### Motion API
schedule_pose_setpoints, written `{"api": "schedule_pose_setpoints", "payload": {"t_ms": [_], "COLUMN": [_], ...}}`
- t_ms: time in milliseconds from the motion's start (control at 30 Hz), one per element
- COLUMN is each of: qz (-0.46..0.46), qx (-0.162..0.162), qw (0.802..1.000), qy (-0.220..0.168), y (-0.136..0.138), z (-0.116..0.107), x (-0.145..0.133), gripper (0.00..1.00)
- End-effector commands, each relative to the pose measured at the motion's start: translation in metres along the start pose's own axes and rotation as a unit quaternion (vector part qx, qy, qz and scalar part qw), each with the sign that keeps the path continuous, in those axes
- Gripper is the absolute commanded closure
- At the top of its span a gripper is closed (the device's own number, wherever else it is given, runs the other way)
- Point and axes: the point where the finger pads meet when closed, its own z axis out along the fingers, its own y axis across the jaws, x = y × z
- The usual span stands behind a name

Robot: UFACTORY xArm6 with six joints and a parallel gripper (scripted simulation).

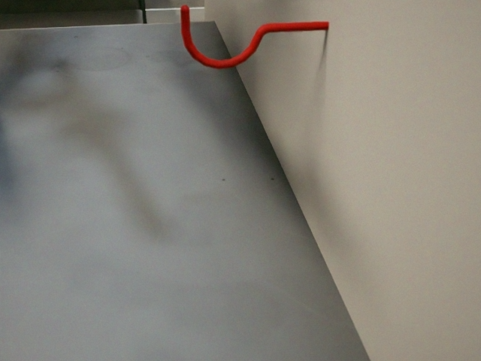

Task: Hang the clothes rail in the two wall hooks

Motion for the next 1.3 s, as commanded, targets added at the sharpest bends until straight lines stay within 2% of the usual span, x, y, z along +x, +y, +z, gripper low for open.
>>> {"api": "schedule_pose_setpoints", "payload": {"t_ms": [0,1267], "qz": [0.006,0.091], "qx": [0.001,0.001], "qw": [1.000,0.996], "qy": [0.002,0.002], "y": [-0.0006,-0.0006], "z": [-0.0014,-0.0014], "x": [0.0006,0.0006], "gripper": [1.00,1.00]}}
